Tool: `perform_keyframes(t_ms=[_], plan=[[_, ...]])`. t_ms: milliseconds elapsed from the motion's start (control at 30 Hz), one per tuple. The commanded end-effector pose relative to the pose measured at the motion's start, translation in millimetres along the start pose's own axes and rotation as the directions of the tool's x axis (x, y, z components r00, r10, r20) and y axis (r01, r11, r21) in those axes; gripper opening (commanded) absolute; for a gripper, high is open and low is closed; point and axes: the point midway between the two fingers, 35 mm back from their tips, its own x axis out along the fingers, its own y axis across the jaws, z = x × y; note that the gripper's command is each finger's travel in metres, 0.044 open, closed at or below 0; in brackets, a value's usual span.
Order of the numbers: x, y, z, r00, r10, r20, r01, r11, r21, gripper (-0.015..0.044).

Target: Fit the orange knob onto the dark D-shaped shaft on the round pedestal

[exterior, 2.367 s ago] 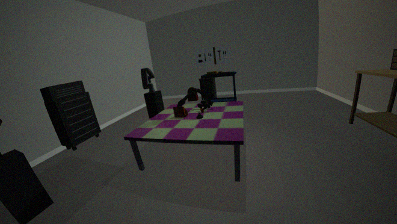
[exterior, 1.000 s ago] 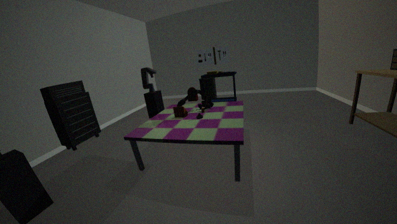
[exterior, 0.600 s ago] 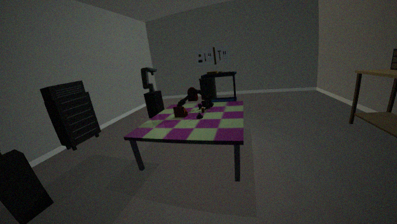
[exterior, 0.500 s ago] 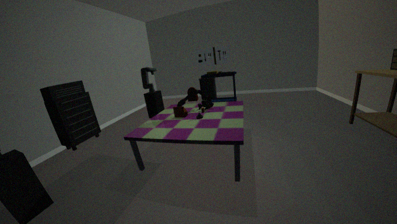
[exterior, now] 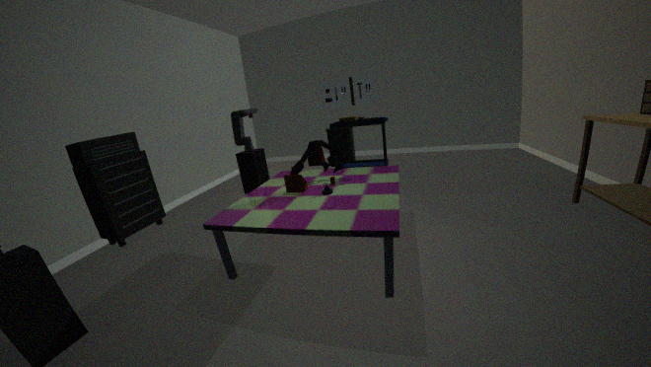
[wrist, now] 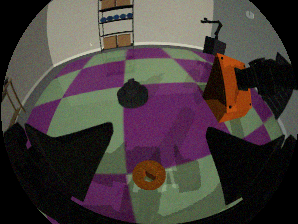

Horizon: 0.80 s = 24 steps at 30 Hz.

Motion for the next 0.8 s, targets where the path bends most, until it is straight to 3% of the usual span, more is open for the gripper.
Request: perform_keyframes(t_ms=[0, 167, 267, 767], plan=[[8.9, -3.2, 9.0, 0.953, -0.092, -0.288, 0.098, 0.995, 0.006, 0.0440], [-1.2, 1.5, 15.1, 0.687, -0.060, -0.724, 0.079, 0.997, -0.008, 0.0440], [-14.0, 7.0, 24.6, 0.506, 0.018, -0.862, 0.009, 1.000, 0.026, 0.0440], [-15.1, 7.4, 25.4, 0.493, 0.024, -0.870, 0.003, 1.000, 0.030, 0.0440]])
